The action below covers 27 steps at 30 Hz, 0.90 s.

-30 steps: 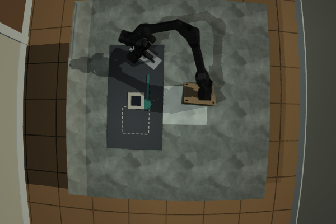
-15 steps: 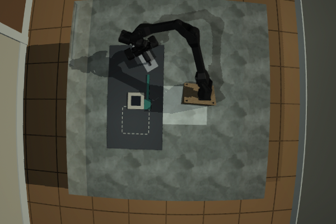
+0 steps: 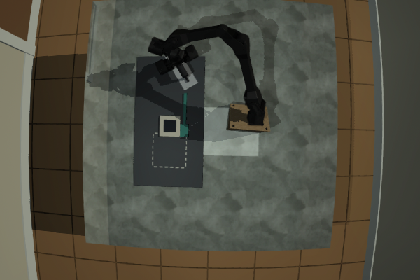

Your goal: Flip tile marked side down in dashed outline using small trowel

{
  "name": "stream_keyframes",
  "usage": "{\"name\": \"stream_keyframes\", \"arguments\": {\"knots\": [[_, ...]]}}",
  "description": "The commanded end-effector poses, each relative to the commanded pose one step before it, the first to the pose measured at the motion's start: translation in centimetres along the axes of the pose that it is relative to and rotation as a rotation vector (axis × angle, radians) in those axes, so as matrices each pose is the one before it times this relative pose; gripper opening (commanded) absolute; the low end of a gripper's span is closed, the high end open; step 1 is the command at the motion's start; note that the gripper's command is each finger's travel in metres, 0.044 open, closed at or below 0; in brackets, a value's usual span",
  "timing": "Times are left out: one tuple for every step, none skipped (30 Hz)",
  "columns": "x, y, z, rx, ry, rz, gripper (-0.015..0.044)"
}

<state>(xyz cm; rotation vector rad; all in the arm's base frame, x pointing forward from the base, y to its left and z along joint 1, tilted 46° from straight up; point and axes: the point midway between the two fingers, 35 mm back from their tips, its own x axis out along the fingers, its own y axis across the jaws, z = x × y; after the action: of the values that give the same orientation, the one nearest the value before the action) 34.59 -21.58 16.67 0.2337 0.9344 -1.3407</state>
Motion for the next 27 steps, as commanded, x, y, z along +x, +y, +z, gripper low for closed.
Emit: {"name": "stream_keyframes", "arguments": {"knots": [[0.042,-0.008,0.021,0.0073,-0.00005,-0.00052,0.027],[0.0,0.0,0.0,0.0,0.0,0.0,0.027],[0.0,0.0,0.0,0.0,0.0,0.0,0.027],[0.0,0.0,0.0,0.0,0.0,0.0,0.027],[0.0,0.0,0.0,0.0,0.0,0.0,0.027],[0.0,0.0,0.0,0.0,0.0,0.0,0.027],[0.0,0.0,0.0,0.0,0.0,0.0,0.027],[0.0,0.0,0.0,0.0,0.0,0.0,0.027],[0.0,0.0,0.0,0.0,0.0,0.0,0.027],[0.0,0.0,0.0,0.0,0.0,0.0,0.027],[0.0,0.0,0.0,0.0,0.0,0.0,0.027],[0.0,0.0,0.0,0.0,0.0,0.0,0.027],[0.0,0.0,0.0,0.0,0.0,0.0,0.027],[-0.239,0.0,-0.002,0.0011,0.00009,0.00004,0.027],[-0.719,-0.011,-0.01,0.0034,0.00014,0.00007,0.027],[-1.199,-0.055,-0.027,0.0056,-0.00016,-0.00007,0.027],[-1.199,-0.102,-0.038,0.0055,-0.00067,-0.00027,0.027],[-0.718,-0.084,-0.027,0.0032,-0.00065,-0.00024,0.027],[-0.239,-0.032,-0.01,0.0011,-0.00026,-0.00009,0.027],[0.0,0.0,0.0,0.0,0.0,0.0,0.027],[0.0,0.0,0.0,0.0,0.0,0.0,0.027],[0.0,0.0,0.0,0.0,0.0,0.0,0.027],[0.0,0.0,0.0,0.0,0.0,0.0,0.027],[0.0,0.0,0.0,0.0,0.0,0.0,0.027],[0.0,0.001,-0.001,-0.0058,0.00001,0.0,0.027],[-0.001,0.002,-0.004,-0.0173,0.00002,0.00001,0.027],[-0.002,0.004,-0.006,-0.0288,0.00004,0.00001,0.027]]}}
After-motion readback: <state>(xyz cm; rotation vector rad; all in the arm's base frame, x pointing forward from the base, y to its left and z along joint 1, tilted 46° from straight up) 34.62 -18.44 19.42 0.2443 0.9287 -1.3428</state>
